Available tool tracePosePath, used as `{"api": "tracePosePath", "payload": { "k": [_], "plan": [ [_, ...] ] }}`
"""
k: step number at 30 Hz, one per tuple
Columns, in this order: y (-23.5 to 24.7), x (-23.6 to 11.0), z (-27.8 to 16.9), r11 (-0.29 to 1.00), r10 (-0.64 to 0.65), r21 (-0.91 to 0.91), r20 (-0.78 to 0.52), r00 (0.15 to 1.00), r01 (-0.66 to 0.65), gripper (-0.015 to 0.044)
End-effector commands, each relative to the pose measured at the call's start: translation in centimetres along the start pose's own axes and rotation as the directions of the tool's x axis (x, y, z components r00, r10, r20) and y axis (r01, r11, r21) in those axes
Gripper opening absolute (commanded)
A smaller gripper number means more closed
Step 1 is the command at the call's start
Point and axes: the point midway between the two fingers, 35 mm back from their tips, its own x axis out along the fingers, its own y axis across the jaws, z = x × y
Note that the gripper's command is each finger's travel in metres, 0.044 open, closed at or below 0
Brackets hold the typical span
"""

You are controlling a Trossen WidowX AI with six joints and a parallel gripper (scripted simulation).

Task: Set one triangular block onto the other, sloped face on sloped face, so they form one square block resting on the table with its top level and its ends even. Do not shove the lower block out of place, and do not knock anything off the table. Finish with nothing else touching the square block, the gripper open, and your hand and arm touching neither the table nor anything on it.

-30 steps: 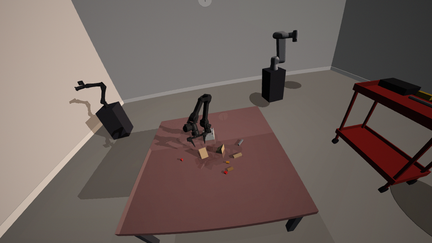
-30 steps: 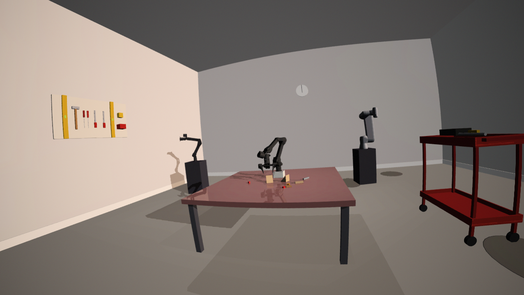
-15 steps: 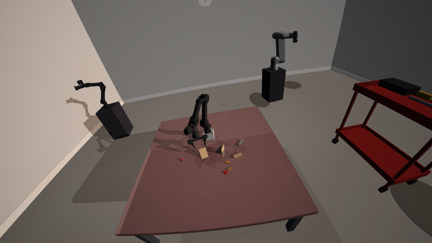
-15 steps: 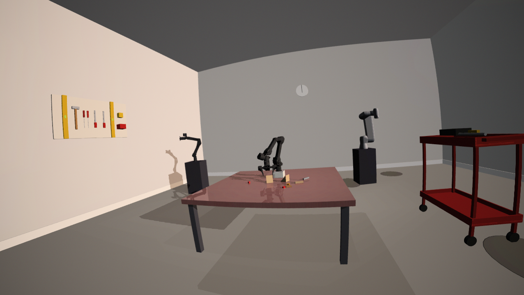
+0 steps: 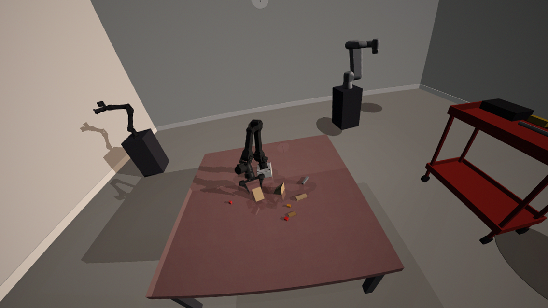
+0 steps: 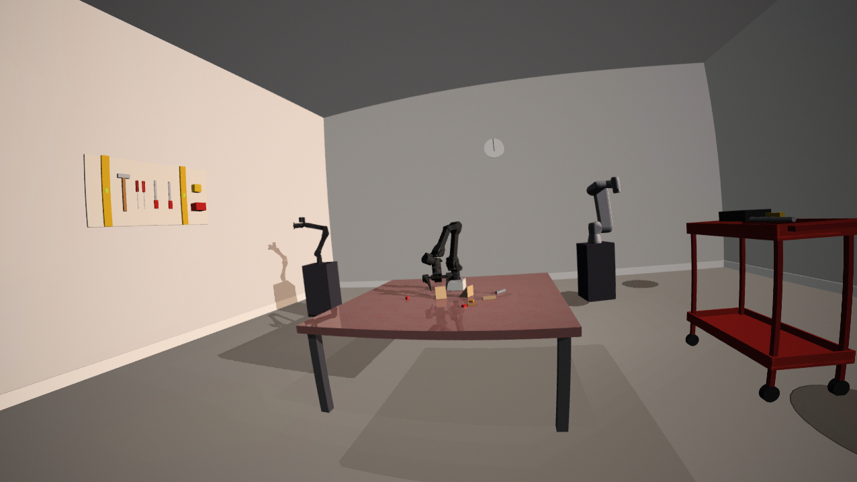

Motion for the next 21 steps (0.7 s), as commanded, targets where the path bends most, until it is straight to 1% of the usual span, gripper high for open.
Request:
{"api": "tracePosePath", "payload": {
  "k": [1, 21],
  "plan": [
    [-0.2, 0.7, 0.2, 1.000, 0.000, 0.004, 0.006, 1.000, 0.000, 0.0440],
    [-1.0, 3.8, 0.3, 1.000, -0.001, 0.006, 0.001, 1.000, 0.001, 0.0440]
  ]
}}
